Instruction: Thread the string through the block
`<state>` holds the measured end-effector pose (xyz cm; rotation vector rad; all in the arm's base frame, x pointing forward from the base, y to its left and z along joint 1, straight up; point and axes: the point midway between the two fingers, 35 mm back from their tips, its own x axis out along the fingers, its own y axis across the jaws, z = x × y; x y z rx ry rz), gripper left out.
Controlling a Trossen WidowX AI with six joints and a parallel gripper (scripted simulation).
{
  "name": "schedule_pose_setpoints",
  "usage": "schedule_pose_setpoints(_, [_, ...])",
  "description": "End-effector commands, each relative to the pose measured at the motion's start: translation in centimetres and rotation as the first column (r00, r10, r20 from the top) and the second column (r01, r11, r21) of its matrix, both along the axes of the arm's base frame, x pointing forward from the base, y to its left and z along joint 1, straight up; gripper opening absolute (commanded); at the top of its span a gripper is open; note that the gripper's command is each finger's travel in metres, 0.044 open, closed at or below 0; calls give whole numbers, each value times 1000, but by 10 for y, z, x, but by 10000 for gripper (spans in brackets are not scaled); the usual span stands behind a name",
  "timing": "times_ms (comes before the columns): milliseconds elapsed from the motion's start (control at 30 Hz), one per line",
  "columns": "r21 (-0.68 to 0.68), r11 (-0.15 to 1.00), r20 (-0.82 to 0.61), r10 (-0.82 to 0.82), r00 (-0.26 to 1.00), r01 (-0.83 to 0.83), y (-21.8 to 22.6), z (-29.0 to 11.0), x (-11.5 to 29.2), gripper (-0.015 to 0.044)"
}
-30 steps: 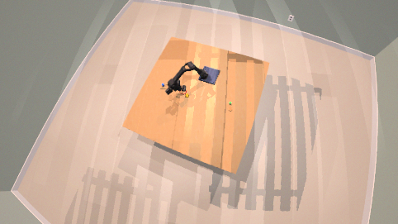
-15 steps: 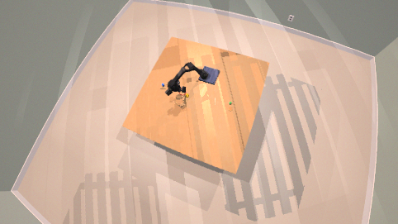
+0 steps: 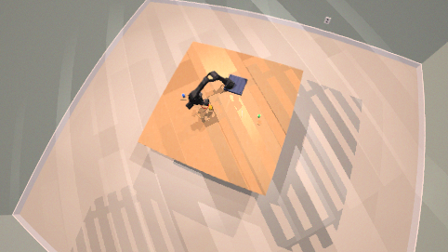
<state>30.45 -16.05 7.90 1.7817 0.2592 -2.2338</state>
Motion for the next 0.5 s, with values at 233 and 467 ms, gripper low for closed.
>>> schedule_pose_setpoints(233, [5, 1000, 27, -6, 1000, 6, 5, -1, 15, 0])
schedule_pose_setpoints(467, [8, 1000, 41, -7, 999, 6, 8, 0, 23, 0])
